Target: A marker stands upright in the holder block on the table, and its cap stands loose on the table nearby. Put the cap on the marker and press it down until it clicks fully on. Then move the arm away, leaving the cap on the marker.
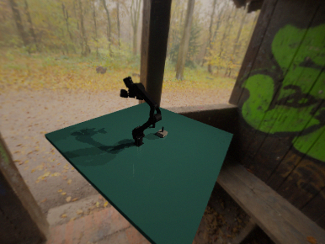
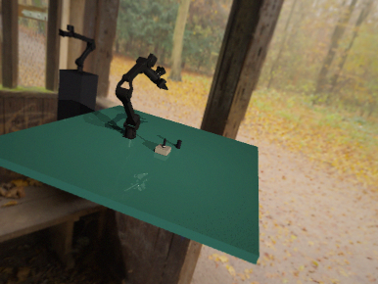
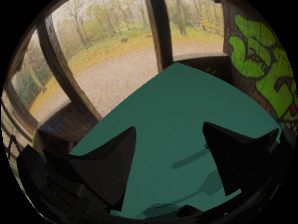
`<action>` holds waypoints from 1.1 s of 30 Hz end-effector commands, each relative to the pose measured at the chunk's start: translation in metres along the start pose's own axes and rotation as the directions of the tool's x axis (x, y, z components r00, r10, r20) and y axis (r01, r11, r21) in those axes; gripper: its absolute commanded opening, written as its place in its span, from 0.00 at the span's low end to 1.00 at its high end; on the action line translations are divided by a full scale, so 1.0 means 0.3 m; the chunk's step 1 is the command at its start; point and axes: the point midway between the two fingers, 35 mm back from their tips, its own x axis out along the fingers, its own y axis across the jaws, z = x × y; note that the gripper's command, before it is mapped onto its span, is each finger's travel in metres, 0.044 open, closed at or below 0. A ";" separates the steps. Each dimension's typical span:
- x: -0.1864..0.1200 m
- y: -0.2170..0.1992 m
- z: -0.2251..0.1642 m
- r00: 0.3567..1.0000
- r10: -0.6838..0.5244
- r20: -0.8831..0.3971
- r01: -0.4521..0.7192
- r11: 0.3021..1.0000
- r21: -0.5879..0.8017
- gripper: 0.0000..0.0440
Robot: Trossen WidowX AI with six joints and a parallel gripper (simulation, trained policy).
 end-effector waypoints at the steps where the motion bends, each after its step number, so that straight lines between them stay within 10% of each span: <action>1: 0.026 0.002 -0.003 0.999 -0.025 -0.037 0.025 0.999 0.024 0.75; 33: 0.236 -0.034 -0.029 0.939 -0.180 -0.294 0.238 0.955 0.176 0.75</action>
